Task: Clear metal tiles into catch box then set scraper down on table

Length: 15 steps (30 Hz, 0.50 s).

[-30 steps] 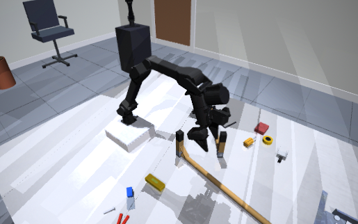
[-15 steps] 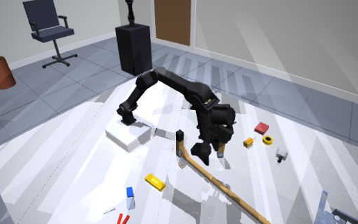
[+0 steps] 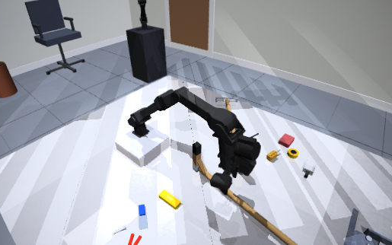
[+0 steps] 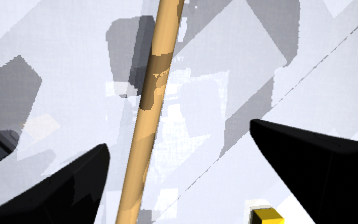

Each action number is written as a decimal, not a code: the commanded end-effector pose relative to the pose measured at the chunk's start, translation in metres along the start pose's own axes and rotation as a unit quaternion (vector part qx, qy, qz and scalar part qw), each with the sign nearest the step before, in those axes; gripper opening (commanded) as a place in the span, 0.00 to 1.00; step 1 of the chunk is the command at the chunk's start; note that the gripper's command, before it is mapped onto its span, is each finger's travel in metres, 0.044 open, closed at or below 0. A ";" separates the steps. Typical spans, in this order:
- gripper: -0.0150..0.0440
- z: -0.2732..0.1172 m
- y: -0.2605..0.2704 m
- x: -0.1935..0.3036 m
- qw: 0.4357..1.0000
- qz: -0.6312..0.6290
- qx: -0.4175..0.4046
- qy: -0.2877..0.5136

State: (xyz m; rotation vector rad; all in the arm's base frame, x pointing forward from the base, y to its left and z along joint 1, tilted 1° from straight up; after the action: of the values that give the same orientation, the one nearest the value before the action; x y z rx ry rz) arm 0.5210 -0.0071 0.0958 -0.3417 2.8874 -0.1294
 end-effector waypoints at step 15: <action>1.00 0.001 0.006 0.007 1.000 0.010 -0.001 0.010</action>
State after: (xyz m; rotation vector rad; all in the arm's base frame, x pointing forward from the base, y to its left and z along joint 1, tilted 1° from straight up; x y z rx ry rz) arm 0.5177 -0.0078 0.0846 -0.3341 2.9197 -0.1163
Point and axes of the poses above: the point midway between the two fingers, 35 mm back from their tips, its own z axis out along the fingers, its own y axis across the jaws, x = y × z, the point moved 1 cm from there along -z, back along the fingers
